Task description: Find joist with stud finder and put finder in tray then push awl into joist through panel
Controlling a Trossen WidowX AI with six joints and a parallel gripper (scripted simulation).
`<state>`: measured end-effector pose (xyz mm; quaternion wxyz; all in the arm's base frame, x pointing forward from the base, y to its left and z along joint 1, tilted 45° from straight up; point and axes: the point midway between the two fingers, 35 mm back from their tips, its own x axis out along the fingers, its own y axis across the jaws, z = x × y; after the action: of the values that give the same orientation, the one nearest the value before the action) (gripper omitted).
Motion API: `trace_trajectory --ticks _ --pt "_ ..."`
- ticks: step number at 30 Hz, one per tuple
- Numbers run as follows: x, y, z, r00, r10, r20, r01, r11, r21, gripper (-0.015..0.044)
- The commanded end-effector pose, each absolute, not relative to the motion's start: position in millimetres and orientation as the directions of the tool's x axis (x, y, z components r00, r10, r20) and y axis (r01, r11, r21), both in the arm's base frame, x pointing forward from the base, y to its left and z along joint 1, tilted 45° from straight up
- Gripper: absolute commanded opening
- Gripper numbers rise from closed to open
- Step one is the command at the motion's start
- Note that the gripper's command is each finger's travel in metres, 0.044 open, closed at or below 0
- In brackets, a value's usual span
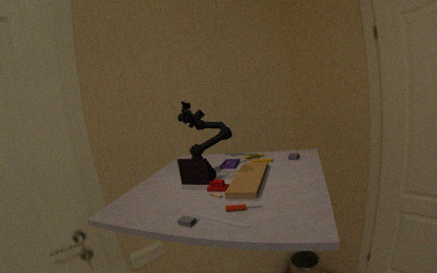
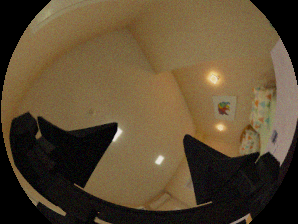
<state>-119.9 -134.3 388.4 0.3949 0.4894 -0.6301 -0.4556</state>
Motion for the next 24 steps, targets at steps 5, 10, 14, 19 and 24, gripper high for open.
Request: trace_trajectory --ticks 5,10,14,19,24 --pt "-136 -124 389 -0.291 -0.955 0.060 -0.213 0.126 0.969 0.0440" --pt "-170 -93 390 -0.476 -0.876 0.078 -0.105 0.144 0.984 0.0440" --pt "-194 -61 390 -0.622 -0.778 0.089 -0.017 0.128 0.992 0.0440" --pt "-215 -12 388 -0.778 -0.620 0.099 0.073 0.068 0.995 0.0440" --pt "-225 43 385 -0.900 -0.423 0.104 0.128 -0.029 0.991 0.0440"
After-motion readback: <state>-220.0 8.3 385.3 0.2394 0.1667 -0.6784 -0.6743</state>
